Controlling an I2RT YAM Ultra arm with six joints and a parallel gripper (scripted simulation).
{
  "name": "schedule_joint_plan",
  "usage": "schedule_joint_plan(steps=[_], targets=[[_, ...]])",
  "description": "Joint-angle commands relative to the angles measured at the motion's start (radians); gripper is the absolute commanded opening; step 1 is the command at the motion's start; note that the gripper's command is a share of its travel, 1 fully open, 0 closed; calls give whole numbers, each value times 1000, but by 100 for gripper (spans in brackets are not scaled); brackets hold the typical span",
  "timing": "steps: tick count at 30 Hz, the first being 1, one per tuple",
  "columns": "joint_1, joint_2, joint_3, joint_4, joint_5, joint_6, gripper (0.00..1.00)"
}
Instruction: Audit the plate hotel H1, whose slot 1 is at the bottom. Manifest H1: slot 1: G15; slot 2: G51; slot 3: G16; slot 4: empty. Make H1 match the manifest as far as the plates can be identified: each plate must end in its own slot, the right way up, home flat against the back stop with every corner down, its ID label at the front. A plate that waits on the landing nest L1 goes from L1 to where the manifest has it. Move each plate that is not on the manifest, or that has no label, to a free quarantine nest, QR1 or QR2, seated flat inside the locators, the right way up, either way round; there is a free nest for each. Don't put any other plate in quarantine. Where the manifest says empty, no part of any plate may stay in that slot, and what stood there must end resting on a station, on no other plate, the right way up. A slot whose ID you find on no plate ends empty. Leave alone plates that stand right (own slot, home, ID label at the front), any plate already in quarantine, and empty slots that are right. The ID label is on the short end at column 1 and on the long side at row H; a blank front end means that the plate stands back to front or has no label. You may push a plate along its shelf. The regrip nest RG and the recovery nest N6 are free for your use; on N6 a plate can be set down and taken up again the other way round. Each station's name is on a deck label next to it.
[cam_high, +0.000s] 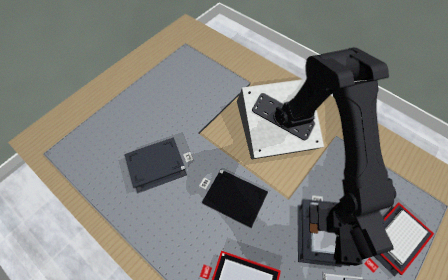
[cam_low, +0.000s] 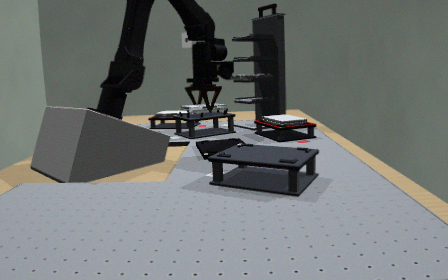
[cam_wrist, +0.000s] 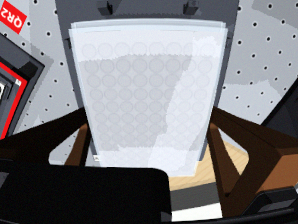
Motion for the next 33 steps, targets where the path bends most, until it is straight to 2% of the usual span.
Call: schedule_joint_plan(steps=[1,29,30,33], targets=[[-1,-4,2,18,0,-1,86],[-3,23,-29,76,-1,-2,86],[-3,23,-29,76,-1,-2,100],[-3,23,-29,75,-1,-2,100]])
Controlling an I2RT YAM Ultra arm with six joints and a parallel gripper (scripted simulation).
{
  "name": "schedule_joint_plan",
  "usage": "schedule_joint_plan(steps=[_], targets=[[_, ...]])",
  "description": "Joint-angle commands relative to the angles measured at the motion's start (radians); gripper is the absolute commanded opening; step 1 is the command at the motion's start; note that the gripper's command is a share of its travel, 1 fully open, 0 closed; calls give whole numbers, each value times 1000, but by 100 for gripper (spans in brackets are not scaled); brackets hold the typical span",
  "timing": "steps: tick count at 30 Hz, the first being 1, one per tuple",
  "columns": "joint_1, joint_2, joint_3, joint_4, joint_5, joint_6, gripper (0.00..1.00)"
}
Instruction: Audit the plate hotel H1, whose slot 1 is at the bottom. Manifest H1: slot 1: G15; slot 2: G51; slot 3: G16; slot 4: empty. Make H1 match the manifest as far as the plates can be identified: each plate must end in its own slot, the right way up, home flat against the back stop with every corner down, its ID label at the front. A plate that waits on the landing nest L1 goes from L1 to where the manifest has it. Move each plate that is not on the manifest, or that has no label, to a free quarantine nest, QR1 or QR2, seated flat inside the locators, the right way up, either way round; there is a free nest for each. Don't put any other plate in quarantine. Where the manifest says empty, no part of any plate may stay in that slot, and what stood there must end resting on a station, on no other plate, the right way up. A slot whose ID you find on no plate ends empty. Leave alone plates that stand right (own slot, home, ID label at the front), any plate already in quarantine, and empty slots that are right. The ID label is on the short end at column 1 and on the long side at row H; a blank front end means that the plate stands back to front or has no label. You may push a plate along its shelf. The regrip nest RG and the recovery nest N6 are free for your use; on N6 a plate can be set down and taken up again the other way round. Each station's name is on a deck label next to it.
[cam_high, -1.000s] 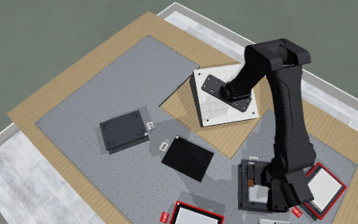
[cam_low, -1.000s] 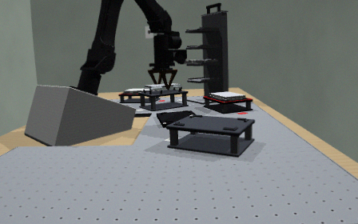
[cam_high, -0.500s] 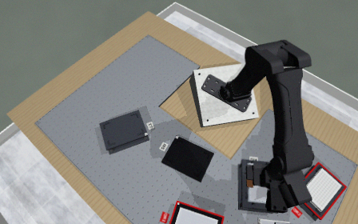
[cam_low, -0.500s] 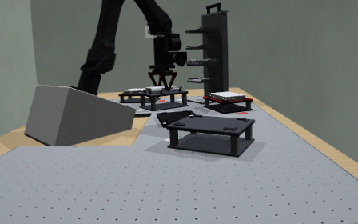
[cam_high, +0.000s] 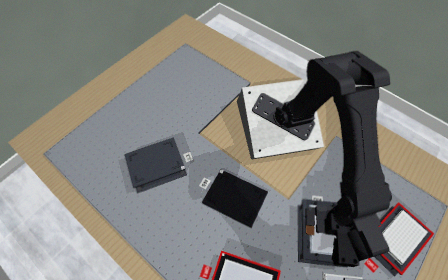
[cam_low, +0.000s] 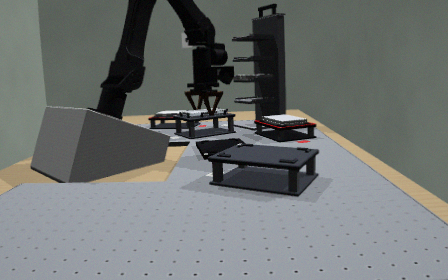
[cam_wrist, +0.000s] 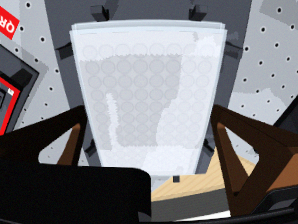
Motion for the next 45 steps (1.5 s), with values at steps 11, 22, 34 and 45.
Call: schedule_joint_plan(steps=[11,22,34,45], targets=[[-1,-6,4,8,0,0,100],[4,-67,84,-134,2,3,100],[8,-105,172,-260,3,7,100],[10,-122,184,-289,4,9,100]])
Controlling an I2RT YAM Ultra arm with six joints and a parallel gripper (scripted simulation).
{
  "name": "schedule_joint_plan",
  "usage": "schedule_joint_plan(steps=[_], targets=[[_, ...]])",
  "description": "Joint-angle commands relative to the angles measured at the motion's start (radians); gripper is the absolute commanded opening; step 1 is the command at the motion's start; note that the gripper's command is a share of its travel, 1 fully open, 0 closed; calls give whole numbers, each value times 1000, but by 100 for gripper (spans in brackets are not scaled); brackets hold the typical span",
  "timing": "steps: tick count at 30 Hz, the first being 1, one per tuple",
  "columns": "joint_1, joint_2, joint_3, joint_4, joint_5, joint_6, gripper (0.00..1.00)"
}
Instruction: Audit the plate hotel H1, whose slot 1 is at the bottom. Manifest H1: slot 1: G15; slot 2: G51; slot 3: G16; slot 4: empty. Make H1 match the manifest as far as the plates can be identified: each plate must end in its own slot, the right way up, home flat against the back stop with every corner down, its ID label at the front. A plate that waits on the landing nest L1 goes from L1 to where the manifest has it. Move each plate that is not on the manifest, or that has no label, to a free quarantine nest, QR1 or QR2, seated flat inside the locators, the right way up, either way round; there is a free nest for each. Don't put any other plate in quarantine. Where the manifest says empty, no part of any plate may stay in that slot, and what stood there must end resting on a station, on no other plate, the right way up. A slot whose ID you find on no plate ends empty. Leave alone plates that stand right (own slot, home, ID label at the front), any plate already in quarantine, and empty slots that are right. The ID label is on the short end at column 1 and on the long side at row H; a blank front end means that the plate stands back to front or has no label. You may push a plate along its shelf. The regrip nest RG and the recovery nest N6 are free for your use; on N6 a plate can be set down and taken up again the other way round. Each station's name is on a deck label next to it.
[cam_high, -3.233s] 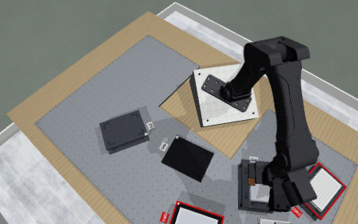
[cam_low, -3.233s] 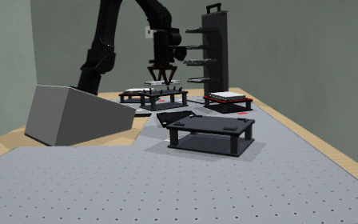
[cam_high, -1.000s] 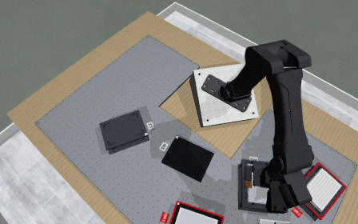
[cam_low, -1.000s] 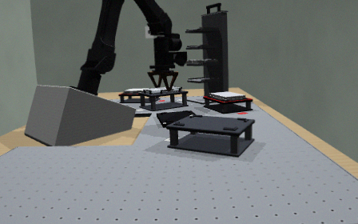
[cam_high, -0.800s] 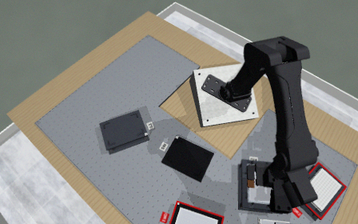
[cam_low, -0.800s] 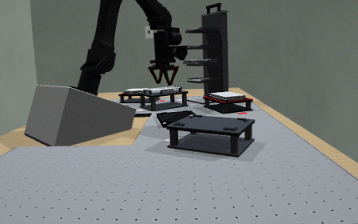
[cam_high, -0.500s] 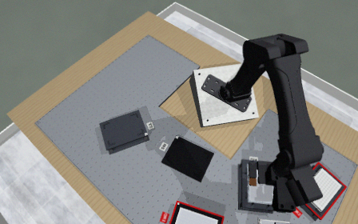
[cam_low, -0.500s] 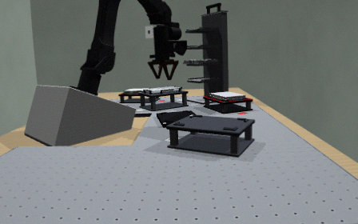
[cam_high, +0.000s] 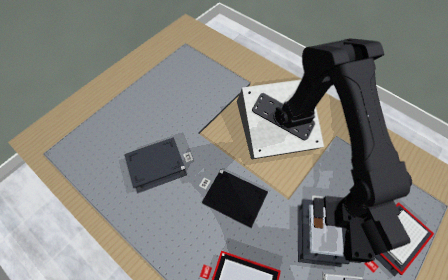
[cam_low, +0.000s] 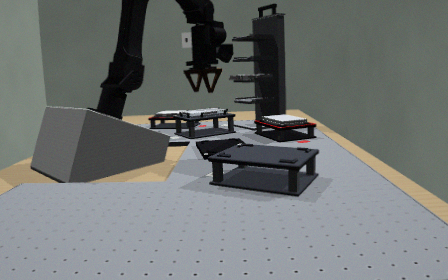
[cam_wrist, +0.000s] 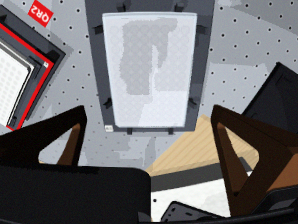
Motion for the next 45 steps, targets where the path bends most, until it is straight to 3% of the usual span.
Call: schedule_joint_plan(steps=[1,30,41,45], targets=[[1,-19,26,-39,1,1,100],[12,-38,269,-301,5,12,100],[18,-25,401,-421,8,17,100],[18,-24,406,-425,8,17,100]])
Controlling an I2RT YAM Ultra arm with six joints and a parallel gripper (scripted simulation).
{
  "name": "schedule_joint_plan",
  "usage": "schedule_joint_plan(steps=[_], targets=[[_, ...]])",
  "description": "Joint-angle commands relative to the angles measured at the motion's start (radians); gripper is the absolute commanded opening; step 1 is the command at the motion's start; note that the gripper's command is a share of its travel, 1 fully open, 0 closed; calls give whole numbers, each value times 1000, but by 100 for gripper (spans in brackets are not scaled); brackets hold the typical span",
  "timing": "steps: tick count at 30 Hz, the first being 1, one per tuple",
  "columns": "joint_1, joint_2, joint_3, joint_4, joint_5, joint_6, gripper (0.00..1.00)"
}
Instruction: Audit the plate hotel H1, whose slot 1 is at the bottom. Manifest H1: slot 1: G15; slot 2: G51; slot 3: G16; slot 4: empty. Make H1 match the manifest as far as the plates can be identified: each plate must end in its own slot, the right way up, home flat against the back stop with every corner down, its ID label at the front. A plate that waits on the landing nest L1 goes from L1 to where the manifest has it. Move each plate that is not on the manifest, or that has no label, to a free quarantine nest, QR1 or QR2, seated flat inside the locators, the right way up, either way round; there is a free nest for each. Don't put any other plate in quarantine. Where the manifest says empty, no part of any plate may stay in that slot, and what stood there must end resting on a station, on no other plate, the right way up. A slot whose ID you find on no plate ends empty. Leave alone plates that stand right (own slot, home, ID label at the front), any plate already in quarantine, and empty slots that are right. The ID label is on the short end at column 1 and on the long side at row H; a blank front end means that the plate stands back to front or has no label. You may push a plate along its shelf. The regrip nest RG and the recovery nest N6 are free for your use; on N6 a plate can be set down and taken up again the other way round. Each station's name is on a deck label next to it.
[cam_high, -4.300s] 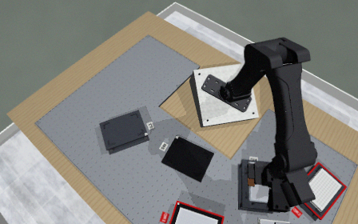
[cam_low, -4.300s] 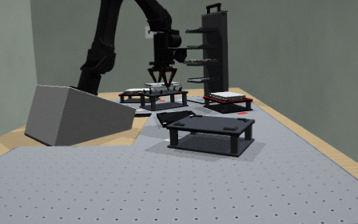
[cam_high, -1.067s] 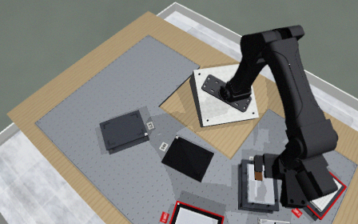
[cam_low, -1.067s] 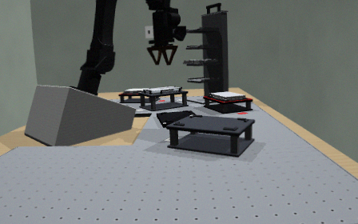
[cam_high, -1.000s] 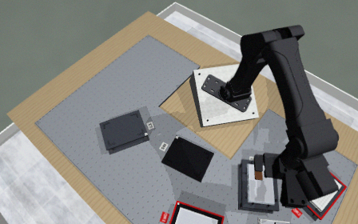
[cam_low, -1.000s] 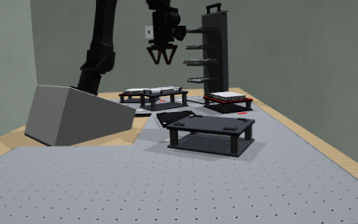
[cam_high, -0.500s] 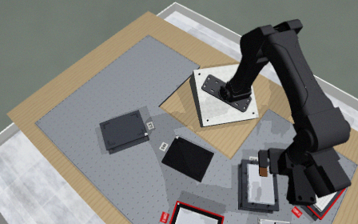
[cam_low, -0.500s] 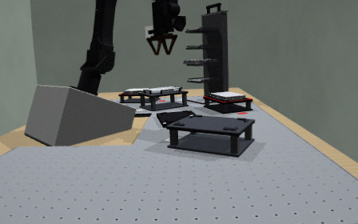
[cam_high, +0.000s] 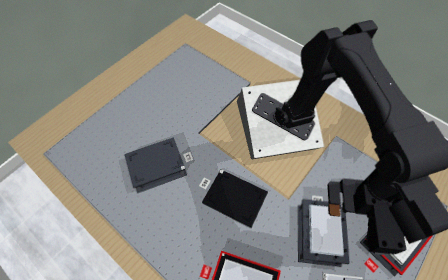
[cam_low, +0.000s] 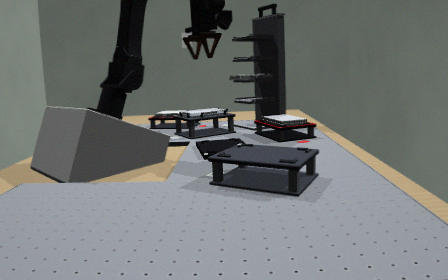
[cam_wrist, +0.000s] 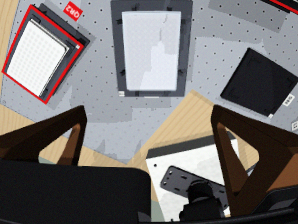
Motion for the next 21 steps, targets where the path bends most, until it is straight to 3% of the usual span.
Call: schedule_joint_plan(steps=[1,21], targets=[[0,-5,7,-27,1,1,100],[-284,-50,-48,-21,-109,-261,100]])
